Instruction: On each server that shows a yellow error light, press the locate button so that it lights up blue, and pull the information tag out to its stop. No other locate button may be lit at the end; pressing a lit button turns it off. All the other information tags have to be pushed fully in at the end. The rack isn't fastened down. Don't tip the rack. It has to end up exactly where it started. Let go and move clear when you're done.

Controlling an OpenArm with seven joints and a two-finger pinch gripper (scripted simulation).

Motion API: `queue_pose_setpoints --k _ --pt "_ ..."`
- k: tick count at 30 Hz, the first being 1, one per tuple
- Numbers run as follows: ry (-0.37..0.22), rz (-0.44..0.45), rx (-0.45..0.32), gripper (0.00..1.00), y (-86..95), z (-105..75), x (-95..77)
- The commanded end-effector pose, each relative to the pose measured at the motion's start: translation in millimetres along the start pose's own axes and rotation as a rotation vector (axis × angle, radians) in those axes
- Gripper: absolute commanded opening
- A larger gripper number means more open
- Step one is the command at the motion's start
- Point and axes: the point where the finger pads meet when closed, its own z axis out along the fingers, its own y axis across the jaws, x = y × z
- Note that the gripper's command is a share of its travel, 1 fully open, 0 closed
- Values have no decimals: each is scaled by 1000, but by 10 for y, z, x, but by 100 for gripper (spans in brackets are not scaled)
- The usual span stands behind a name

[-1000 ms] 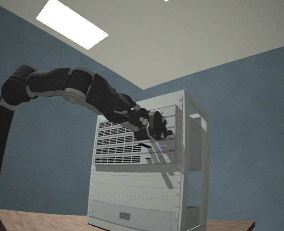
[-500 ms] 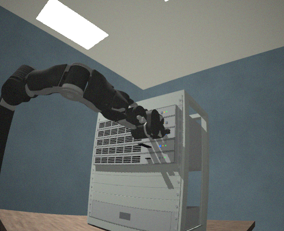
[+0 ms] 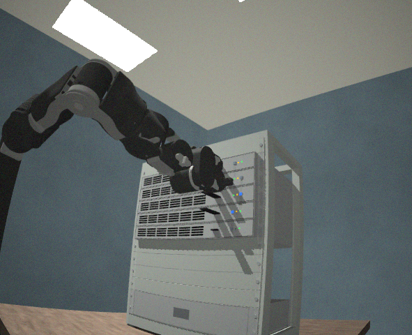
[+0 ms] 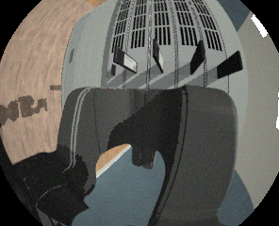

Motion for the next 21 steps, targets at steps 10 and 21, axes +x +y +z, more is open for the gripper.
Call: queue_pose_setpoints --k 10,21 --pt "-4 9 -12 0 5 -222 4" --pt "-1 9 -1 0 230 -253 -9"
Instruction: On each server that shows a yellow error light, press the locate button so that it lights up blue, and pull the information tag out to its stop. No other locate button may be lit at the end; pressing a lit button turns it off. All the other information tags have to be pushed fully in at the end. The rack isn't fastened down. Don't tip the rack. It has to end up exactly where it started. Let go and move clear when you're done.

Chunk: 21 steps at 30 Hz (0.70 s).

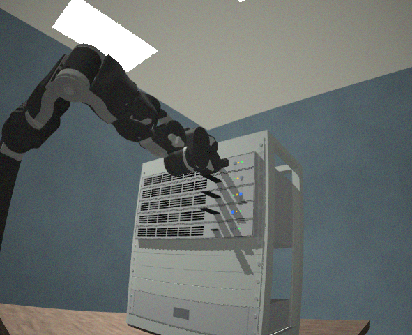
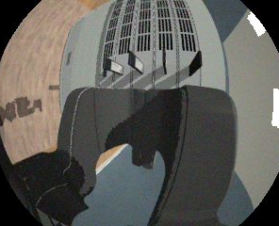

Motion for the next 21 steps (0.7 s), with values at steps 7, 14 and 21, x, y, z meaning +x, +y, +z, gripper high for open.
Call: queue_pose_setpoints --k 7,14,21 --pt "10 7 44 0 31 18 25" --pt "8 4 47 0 19 159 23" --pt "11 5 48 0 7 379 29"
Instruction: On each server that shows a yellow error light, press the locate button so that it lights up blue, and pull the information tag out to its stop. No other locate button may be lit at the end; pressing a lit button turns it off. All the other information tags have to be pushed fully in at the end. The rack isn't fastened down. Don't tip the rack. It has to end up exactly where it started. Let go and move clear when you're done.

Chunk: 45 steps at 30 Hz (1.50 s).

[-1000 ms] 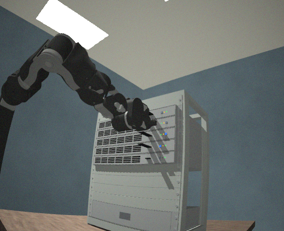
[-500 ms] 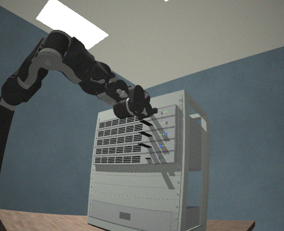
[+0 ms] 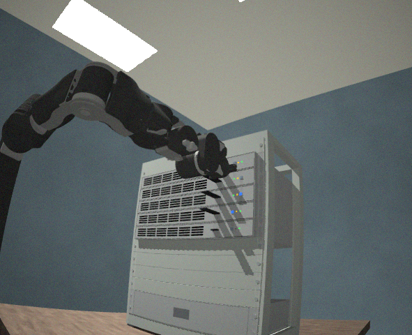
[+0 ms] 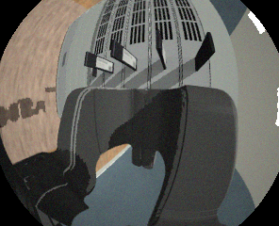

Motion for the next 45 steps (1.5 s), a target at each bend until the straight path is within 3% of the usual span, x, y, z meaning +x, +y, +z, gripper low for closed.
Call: queue_pose_setpoints --k 1,11,19,45 --pt "6 -11 8 0 6 54 8" --pt "5 -11 9 0 -2 489 6" --pt "5 -10 10 0 -4 569 6" --pt "6 -11 9 0 40 573 10"
